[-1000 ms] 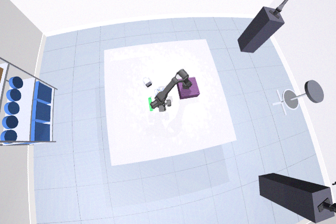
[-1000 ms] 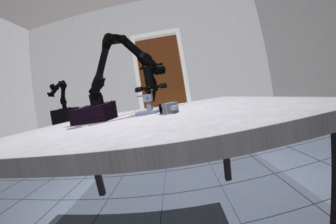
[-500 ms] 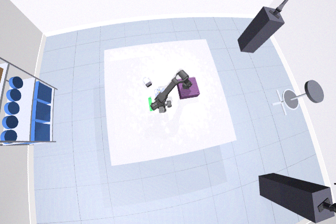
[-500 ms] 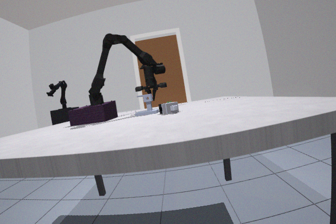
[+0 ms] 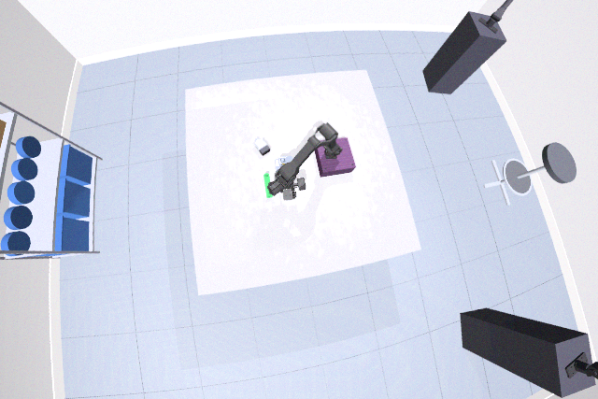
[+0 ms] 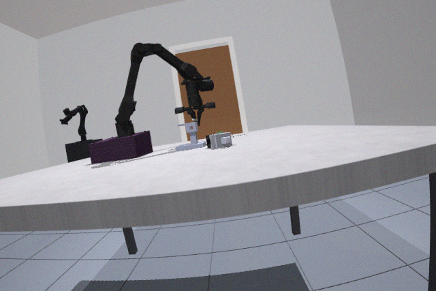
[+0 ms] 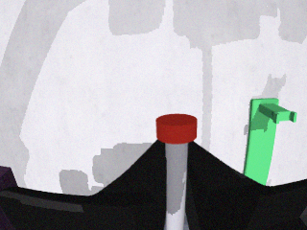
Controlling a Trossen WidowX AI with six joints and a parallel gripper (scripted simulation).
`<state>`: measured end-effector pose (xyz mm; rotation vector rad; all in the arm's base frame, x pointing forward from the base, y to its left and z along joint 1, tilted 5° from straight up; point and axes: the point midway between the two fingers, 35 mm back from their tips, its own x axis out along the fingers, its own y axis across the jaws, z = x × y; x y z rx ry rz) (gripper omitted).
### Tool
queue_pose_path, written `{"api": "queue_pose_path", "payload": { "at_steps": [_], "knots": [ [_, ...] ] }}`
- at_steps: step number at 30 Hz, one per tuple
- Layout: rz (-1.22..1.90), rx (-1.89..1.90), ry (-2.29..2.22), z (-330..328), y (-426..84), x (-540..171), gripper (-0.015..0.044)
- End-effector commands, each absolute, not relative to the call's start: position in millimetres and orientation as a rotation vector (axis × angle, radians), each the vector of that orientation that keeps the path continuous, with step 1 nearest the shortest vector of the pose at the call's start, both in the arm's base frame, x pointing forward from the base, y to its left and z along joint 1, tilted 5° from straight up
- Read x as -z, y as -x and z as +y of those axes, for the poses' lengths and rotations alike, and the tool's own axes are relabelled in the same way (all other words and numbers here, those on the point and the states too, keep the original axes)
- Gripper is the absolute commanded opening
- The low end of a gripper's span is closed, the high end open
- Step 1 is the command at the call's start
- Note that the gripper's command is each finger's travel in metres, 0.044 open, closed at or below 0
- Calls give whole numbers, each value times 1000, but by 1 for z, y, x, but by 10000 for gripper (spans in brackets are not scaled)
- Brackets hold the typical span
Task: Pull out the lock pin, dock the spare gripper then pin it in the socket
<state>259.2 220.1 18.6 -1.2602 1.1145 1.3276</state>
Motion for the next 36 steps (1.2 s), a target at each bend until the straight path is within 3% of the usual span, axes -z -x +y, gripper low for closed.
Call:
{"api": "queue_pose_path", "payload": {
  "at_steps": [1, 36],
  "knots": [
    [1117, -1328, 1260, 220, -259, -17, 0],
    [1102, -1339, 1274, 267, -341, -26, 0]
  ]
}}
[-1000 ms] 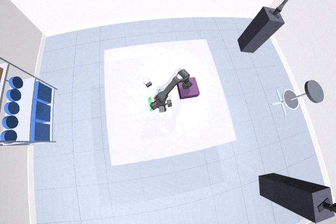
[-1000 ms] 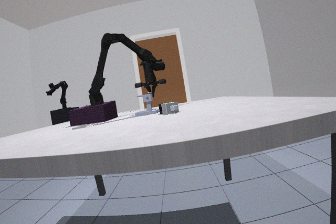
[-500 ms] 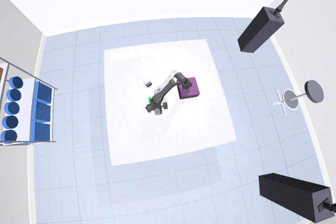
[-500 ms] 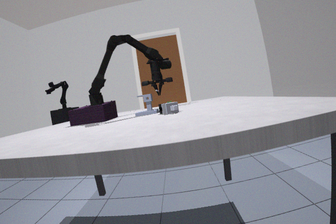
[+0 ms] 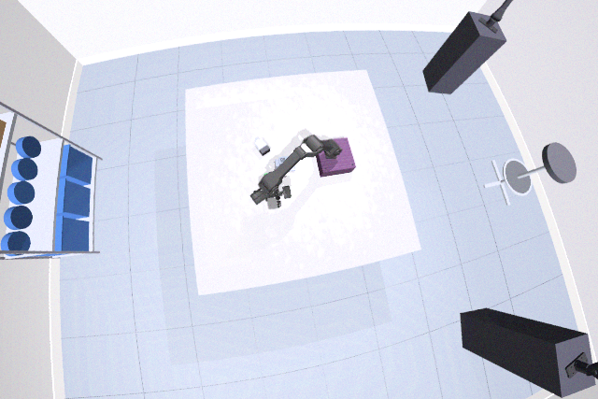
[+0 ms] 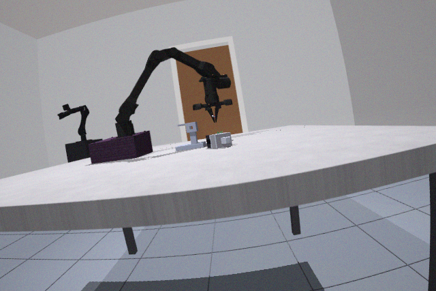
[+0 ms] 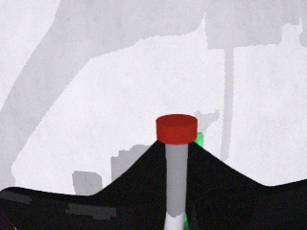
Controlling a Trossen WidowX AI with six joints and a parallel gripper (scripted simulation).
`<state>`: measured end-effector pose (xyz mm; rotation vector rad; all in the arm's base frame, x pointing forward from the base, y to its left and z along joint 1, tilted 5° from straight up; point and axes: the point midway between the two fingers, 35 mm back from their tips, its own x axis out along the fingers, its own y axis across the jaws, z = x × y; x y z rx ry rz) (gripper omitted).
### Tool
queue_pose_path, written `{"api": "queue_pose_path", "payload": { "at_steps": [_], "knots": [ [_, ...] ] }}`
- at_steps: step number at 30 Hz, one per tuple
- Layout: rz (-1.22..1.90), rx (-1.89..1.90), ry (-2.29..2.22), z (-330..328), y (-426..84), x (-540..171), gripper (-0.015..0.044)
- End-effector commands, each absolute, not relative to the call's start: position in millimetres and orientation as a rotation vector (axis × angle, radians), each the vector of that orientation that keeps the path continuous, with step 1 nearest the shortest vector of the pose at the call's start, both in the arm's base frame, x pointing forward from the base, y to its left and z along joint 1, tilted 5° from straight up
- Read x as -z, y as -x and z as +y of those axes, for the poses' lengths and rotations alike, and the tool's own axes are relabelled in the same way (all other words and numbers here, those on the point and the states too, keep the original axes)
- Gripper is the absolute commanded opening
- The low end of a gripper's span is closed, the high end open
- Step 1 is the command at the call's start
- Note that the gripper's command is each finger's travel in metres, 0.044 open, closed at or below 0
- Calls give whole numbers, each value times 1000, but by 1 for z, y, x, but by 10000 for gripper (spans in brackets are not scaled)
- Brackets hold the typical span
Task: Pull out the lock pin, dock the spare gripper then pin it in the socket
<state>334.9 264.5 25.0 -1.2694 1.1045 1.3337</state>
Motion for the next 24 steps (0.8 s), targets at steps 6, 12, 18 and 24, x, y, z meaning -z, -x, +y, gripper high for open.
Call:
{"api": "queue_pose_path", "payload": {
  "at_steps": [6, 12, 18, 24],
  "knots": [
    [1099, -1343, 1278, 272, -351, -25, 0],
    [1098, -1342, 1278, 271, -351, -19, 0],
    [1098, -1342, 1279, 271, -351, -10, 0],
    [1099, -1343, 1279, 270, -351, -1, 0]
  ]
}}
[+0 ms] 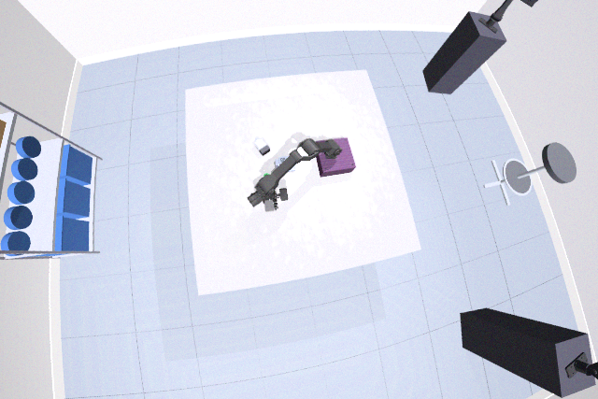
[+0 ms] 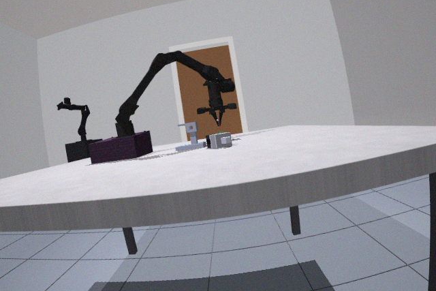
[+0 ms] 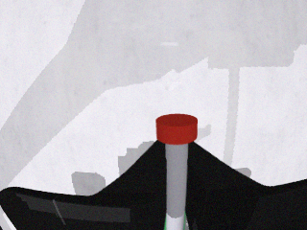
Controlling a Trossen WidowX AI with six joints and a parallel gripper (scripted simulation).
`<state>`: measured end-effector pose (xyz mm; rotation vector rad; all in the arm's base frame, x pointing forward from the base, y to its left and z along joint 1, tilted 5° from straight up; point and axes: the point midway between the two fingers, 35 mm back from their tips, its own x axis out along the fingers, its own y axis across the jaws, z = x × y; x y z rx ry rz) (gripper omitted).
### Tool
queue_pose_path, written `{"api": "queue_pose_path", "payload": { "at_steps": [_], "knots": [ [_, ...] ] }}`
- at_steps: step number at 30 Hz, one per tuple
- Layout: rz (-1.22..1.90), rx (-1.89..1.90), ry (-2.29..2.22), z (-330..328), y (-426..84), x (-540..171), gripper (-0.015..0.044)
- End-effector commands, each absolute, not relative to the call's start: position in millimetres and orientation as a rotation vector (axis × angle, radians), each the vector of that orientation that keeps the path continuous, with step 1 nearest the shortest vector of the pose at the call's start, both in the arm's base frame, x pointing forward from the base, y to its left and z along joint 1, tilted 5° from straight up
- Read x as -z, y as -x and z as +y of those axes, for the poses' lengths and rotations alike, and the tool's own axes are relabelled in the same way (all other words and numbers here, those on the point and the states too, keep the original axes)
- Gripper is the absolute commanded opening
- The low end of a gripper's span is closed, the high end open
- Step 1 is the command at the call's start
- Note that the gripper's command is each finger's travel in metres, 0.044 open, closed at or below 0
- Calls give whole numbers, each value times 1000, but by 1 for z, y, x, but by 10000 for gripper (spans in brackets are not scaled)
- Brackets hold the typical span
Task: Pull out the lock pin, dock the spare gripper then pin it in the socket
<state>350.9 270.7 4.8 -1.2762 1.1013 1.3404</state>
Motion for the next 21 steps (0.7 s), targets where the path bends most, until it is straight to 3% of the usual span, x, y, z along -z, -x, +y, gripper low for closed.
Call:
{"api": "queue_pose_path", "payload": {
  "at_steps": [1, 21],
  "knots": [
    [1099, -1343, 1279, 270, -351, 1, 0],
    [1101, -1344, 1279, 268, -352, 30, 0]
  ]
}}
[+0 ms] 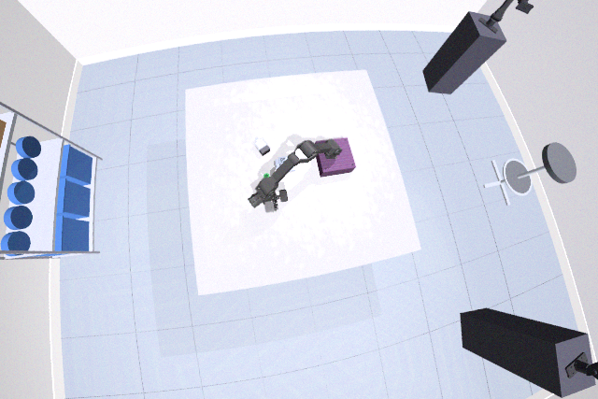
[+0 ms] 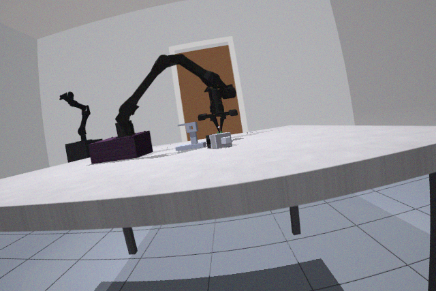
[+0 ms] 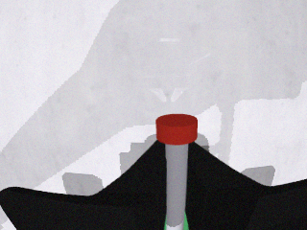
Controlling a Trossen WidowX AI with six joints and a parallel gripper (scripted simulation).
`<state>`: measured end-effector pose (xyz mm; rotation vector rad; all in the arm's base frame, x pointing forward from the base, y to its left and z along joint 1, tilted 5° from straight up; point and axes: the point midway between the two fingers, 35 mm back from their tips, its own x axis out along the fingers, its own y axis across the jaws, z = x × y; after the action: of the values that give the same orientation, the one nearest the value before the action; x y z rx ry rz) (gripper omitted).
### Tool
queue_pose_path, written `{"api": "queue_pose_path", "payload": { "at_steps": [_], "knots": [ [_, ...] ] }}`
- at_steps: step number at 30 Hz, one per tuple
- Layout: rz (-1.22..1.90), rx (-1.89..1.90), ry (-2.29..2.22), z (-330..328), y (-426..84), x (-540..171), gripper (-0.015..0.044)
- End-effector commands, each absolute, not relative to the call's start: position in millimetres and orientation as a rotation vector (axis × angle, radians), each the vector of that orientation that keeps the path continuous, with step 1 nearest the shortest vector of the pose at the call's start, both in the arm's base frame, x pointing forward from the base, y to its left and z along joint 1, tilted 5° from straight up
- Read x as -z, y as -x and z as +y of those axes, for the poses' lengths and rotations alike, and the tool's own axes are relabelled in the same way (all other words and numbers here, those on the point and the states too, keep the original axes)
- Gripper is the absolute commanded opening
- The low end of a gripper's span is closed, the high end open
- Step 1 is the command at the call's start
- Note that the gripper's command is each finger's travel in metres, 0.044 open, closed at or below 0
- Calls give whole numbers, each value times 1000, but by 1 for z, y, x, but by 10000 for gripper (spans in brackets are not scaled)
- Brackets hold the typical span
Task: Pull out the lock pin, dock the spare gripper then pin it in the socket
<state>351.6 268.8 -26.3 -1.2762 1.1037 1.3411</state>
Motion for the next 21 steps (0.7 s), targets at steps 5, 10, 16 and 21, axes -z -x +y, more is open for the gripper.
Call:
{"api": "queue_pose_path", "payload": {
  "at_steps": [5, 10, 16, 21],
  "knots": [
    [1102, -1344, 1279, 268, -352, 38, 0],
    [1103, -1344, 1279, 268, -352, 45, 0],
    [1103, -1344, 1279, 267, -352, 45, 0],
    [1106, -1342, 1276, 267, -352, 45, 79]
  ]
}}
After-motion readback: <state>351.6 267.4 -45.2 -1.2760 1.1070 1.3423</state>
